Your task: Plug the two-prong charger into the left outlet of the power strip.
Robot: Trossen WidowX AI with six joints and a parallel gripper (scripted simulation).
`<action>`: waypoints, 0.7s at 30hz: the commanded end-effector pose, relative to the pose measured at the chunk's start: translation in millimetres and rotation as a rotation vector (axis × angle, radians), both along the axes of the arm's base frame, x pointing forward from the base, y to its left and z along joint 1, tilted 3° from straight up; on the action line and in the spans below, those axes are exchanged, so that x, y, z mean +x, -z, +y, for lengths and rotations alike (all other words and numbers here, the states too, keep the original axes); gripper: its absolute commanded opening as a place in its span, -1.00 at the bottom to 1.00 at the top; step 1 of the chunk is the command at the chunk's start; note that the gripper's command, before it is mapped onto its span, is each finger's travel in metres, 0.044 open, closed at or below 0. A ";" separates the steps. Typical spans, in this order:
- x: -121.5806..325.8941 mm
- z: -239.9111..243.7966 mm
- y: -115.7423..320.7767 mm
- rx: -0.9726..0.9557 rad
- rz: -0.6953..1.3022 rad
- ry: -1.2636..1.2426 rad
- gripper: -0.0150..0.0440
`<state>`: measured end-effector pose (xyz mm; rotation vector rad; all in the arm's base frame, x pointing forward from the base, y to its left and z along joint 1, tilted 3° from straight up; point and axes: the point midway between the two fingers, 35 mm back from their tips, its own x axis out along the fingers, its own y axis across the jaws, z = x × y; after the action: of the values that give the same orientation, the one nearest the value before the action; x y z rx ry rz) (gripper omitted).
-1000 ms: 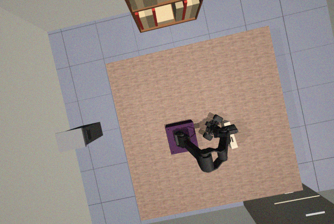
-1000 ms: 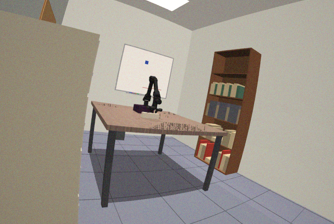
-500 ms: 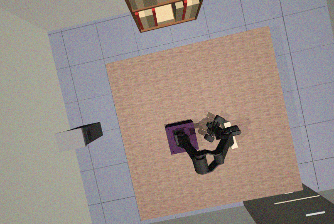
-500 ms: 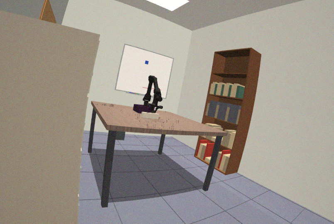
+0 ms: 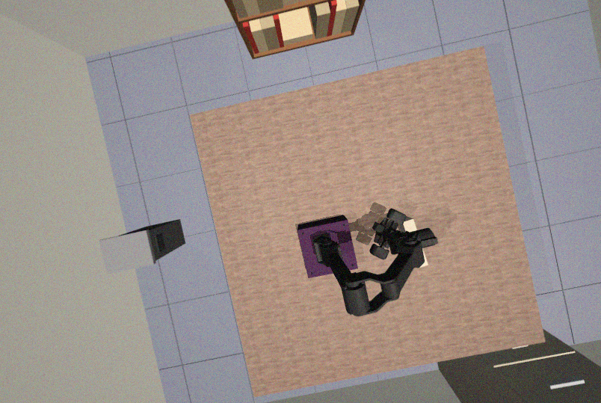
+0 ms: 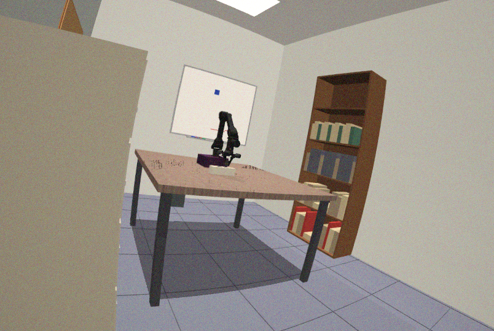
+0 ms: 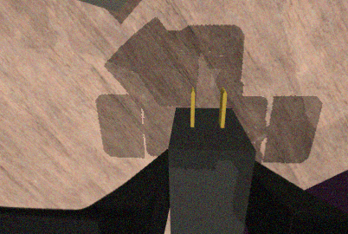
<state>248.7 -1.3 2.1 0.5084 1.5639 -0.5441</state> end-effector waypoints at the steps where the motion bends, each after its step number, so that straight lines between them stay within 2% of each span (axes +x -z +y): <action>1: 1.4 -5.2 2.1 -0.005 0.000 -0.040 -0.49; 21: 5.3 -27.7 13.8 -0.007 0.006 -0.262 -0.49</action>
<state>253.3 -24.7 -9.9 0.3197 1.6003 -0.3705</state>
